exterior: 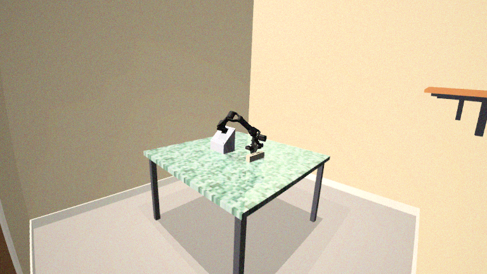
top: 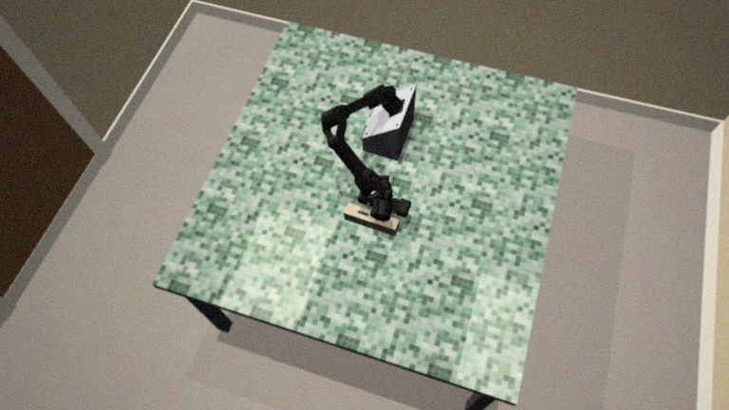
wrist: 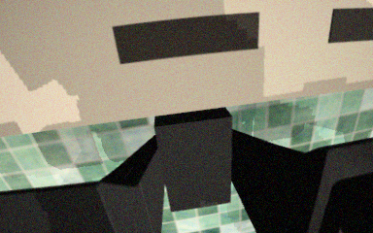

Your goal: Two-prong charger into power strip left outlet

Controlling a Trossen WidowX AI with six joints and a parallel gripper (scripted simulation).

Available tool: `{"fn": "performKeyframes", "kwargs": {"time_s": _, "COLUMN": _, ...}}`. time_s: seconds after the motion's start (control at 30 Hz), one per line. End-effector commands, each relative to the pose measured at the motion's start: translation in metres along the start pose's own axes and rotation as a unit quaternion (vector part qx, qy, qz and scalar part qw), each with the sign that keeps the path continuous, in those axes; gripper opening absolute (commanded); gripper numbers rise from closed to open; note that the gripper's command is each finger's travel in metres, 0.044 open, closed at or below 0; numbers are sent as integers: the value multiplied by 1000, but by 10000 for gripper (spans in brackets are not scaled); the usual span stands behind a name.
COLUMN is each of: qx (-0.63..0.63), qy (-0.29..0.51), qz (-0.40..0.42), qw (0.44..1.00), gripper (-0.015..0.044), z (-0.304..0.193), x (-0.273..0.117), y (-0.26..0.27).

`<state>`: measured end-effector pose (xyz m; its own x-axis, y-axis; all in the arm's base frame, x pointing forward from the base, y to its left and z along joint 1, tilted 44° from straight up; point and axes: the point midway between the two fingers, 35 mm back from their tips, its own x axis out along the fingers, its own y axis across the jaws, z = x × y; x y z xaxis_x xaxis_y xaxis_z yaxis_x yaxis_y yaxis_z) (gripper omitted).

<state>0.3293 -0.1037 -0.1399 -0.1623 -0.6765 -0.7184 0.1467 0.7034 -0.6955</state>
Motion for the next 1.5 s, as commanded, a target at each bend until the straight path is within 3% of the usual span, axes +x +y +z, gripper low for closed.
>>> {"fn": "performKeyframes", "kwargs": {"time_s": 0.0, "qx": -1, "qy": -2, "qz": 1, "qw": 1000, "gripper": 0, "z": 3, "x": -1, "y": 0}}
{"fn": "performKeyframes", "kwargs": {"time_s": 1.47, "qx": -1, "qy": -2, "qz": 1, "qw": 1000, "gripper": 0, "z": 18, "x": -2, "y": 0}}
